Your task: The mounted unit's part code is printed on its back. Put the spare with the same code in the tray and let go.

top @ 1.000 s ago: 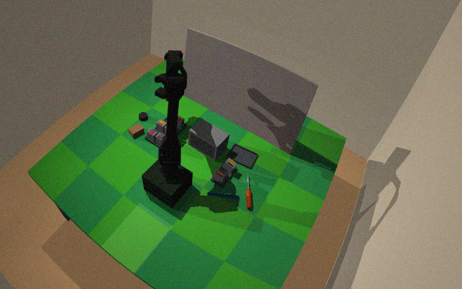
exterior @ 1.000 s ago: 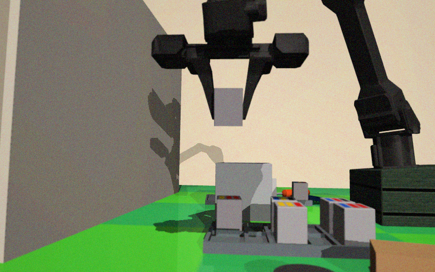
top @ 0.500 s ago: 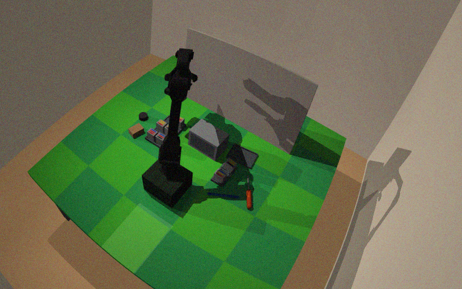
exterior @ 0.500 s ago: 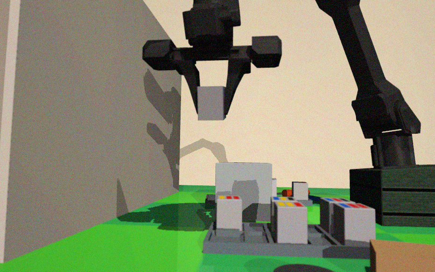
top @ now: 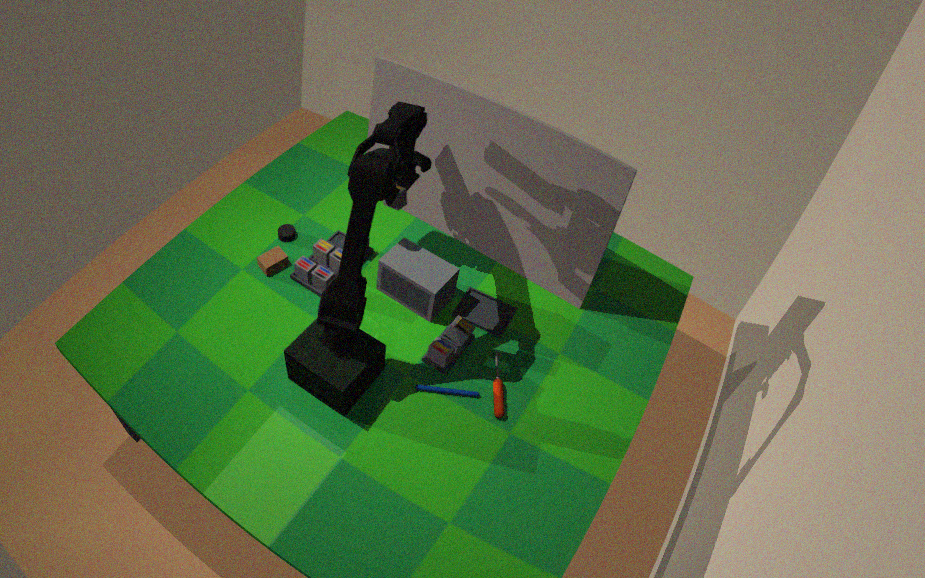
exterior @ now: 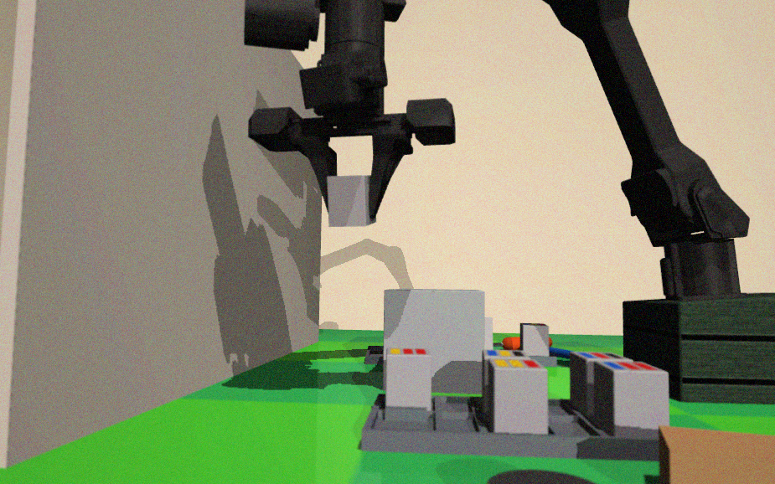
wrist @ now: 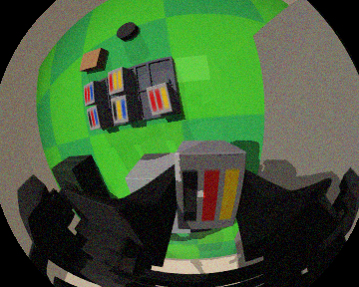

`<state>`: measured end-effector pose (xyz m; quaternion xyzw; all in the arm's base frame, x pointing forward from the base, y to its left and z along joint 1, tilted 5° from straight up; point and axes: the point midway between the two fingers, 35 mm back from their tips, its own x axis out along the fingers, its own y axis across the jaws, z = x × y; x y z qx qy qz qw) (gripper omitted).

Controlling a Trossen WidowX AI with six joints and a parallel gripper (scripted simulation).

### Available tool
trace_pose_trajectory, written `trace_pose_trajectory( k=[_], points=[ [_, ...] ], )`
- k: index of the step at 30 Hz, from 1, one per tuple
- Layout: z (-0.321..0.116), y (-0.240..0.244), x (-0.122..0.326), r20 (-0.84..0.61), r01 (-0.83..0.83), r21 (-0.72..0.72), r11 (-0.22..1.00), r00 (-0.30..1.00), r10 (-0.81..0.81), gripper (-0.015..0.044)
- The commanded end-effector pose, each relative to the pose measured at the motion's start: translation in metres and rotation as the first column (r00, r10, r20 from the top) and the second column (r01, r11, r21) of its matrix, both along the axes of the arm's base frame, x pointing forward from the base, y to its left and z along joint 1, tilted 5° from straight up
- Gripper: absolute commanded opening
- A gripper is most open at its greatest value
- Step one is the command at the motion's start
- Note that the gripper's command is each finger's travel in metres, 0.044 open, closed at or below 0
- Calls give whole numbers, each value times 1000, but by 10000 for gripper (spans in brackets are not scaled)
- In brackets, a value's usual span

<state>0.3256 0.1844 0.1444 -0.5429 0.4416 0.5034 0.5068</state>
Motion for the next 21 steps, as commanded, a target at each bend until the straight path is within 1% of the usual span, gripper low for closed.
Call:
trace_pose_trajectory(
  k=[1, 11, 21],
  points=[
    [3, -20, 10, 7, 12, 4, 1000, 1000, -12, 0],
    [5, -78, 32, 14, -4, -8, 1000, 1000, 5, 0],
    [6, -140, 45, 26, 8, -18, 1000, 1000, -8, 0]
  ],
)
